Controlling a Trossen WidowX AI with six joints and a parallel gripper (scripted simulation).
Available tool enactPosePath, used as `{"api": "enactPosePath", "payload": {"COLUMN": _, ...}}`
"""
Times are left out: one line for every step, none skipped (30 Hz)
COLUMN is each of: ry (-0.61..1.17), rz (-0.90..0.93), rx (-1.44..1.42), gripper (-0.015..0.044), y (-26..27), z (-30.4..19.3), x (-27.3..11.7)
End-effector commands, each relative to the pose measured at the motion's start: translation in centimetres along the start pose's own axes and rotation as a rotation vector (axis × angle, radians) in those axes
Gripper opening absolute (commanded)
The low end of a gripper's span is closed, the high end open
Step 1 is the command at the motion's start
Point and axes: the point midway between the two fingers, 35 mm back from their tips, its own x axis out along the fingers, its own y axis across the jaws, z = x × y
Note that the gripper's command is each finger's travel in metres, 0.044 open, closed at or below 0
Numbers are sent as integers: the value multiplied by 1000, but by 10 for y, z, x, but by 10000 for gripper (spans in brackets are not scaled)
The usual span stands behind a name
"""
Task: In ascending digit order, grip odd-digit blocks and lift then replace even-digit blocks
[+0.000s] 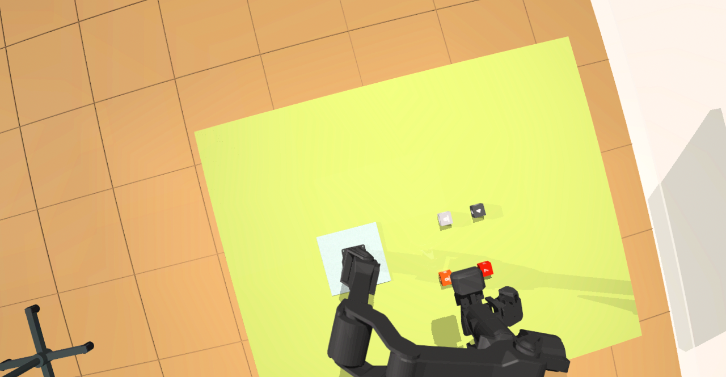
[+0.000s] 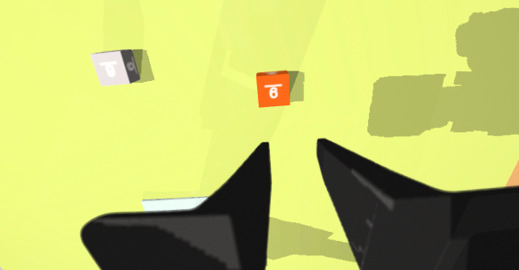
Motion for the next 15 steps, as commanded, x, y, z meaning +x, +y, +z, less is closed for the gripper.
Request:
{"api": "enactPosePath", "payload": {"ry": -7, "rz": -2, "rx": -9, "gripper": 120, "y": 2, "z": -9, "x": 2}}
{"api": "enactPosePath", "payload": {"ry": -7, "rz": -2, "rx": -9, "gripper": 146, "y": 2, "z": -8, "x": 4}}
{"api": "enactPosePath", "payload": {"ry": -7, "rz": -2, "rx": -9, "gripper": 173, "y": 2, "z": -7, "x": 11}}
{"api": "enactPosePath", "payload": {"ry": -8, "rz": -2, "rx": -9, "gripper": 199, "y": 1, "z": -6, "x": 22}}
{"api": "enactPosePath", "payload": {"ry": -8, "rz": -2, "rx": -9, "gripper": 225, "y": 1, "z": -5, "x": 36}}
{"api": "enactPosePath", "payload": {"ry": -8, "rz": -2, "rx": -9, "gripper": 251, "y": 1, "z": -5, "x": 49}}
{"api": "enactPosePath", "payload": {"ry": -8, "rz": -2, "rx": -9, "gripper": 277, "y": 1, "z": -6, "x": 63}}
{"api": "enactPosePath", "payload": {"ry": -7, "rz": -2, "rx": -9, "gripper": 304, "y": 1, "z": -7, "x": 74}}
{"api": "enactPosePath", "payload": {"ry": -7, "rz": -2, "rx": -9, "gripper": 330, "y": 2, "z": -8, "x": 80}}
{"api": "enactPosePath", "payload": {"ry": -7, "rz": -2, "rx": -9, "gripper": 356, "y": 2, "z": -8, "x": 83}}
{"api": "enactPosePath", "payload": {"ry": -7, "rz": -2, "rx": -9, "gripper": 383, "y": 2, "z": -8, "x": 83}}
{"api": "enactPosePath", "payload": {"ry": -7, "rz": -2, "rx": -9, "gripper": 400, "y": 2, "z": -8, "x": 83}}
{"api": "enactPosePath", "payload": {"ry": -7, "rz": -2, "rx": -9, "gripper": 400, "y": 2, "z": -8, "x": 83}}
{"api": "enactPosePath", "payload": {"ry": -7, "rz": -2, "rx": -9, "gripper": 400, "y": 2, "z": -8, "x": 84}}
{"api": "enactPosePath", "payload": {"ry": -7, "rz": -2, "rx": -9, "gripper": 400, "y": 2, "z": -8, "x": 85}}
